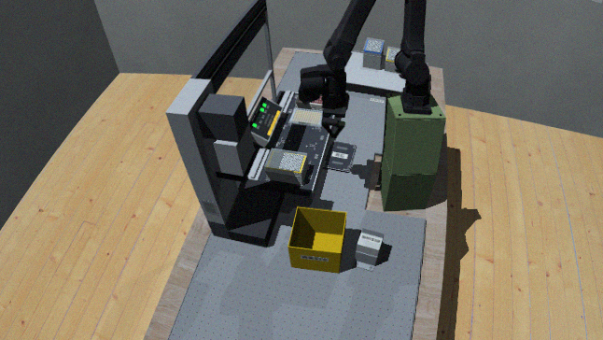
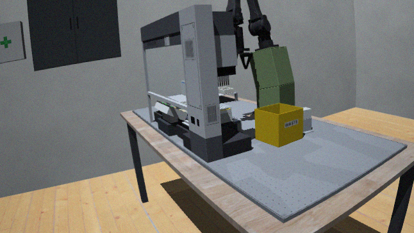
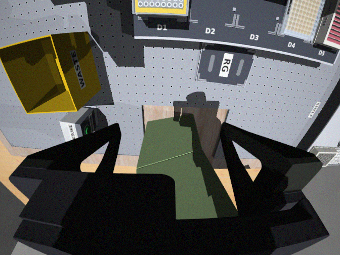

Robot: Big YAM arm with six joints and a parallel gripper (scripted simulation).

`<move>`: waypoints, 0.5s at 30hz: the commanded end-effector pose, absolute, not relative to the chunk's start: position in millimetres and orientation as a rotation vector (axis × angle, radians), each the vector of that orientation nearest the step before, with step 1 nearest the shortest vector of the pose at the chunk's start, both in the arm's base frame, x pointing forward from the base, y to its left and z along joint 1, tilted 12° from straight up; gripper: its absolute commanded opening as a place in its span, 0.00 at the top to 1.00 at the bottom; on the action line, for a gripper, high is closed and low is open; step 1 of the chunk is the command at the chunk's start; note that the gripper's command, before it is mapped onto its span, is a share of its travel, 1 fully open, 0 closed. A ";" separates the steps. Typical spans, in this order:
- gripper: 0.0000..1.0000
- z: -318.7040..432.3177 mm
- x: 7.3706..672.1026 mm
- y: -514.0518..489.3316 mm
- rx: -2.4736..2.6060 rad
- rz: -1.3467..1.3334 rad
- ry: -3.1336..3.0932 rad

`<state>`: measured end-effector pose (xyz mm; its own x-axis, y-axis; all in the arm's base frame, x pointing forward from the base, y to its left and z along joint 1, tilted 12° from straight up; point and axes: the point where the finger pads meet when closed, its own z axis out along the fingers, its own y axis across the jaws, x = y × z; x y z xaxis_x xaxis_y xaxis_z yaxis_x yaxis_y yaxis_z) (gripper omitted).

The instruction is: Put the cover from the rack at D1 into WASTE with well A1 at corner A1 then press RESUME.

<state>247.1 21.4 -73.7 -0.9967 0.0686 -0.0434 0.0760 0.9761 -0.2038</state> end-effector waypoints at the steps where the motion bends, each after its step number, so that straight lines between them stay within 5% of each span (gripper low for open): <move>1: 0.00 -72.7 264.6 36.3 0.189 -0.317 3.062; 15: 0.00 -73.2 307.5 37.8 0.194 -0.318 3.066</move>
<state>284.3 35.6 -76.2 -0.9899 0.1321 -0.0517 0.1400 0.9687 -0.2049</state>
